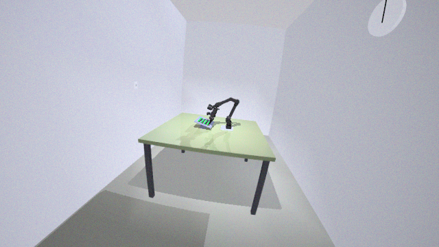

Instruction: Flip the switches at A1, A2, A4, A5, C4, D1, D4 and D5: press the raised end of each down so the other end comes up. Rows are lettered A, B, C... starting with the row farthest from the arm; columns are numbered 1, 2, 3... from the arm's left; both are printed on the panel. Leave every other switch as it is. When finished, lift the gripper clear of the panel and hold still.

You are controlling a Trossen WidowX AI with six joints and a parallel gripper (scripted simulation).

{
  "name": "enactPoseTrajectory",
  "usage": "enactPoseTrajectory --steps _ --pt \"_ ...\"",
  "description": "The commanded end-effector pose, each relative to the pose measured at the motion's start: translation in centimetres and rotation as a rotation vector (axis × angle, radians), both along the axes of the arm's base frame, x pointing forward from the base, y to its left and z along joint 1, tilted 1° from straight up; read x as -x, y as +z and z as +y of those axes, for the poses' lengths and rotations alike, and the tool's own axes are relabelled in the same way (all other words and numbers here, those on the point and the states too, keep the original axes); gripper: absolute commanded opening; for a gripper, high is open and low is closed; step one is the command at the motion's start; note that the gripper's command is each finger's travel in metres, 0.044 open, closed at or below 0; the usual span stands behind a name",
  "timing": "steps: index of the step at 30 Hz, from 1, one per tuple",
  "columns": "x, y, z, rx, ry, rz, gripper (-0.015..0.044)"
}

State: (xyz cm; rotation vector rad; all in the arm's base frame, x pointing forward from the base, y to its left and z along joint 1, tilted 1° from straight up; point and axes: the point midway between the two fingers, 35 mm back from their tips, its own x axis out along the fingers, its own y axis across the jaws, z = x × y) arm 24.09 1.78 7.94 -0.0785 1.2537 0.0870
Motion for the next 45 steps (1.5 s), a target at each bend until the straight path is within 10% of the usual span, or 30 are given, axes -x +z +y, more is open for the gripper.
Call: enactPoseTrajectory --steps 1,45 --pt "0.0 -0.1 0.1 -0.005 0.004 0.0 0.0" --pt "1.3 5.7 -3.2 0.001 0.004 0.026 0.0"
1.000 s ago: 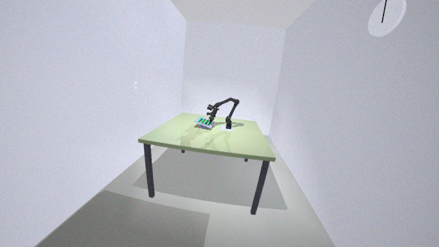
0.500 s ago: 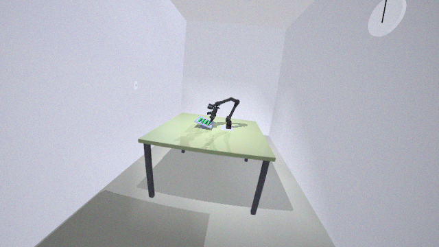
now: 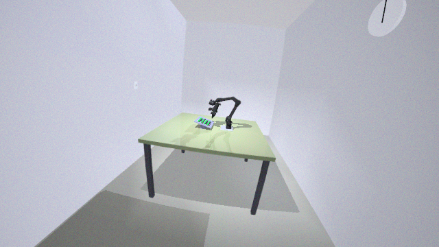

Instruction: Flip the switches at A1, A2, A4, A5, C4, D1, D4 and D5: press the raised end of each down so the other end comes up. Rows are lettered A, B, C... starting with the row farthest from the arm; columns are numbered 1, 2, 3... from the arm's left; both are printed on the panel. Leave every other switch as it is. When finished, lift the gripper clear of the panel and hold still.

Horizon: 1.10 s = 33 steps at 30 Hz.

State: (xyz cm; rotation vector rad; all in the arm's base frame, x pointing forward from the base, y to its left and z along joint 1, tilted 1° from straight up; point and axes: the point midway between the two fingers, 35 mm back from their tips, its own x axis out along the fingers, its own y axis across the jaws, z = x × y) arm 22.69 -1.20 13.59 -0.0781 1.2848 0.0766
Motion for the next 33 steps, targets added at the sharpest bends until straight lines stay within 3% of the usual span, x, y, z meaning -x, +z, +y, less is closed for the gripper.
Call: enactPoseTrajectory --steps 1,5,33 --pt "-0.3 -0.5 -0.2 -0.007 0.012 -0.009 0.0" --pt "-1.0 -3.1 -0.2 -0.009 0.012 -0.03 0.0" --pt "-1.7 -5.5 -0.1 -0.009 0.012 -0.03 0.0"
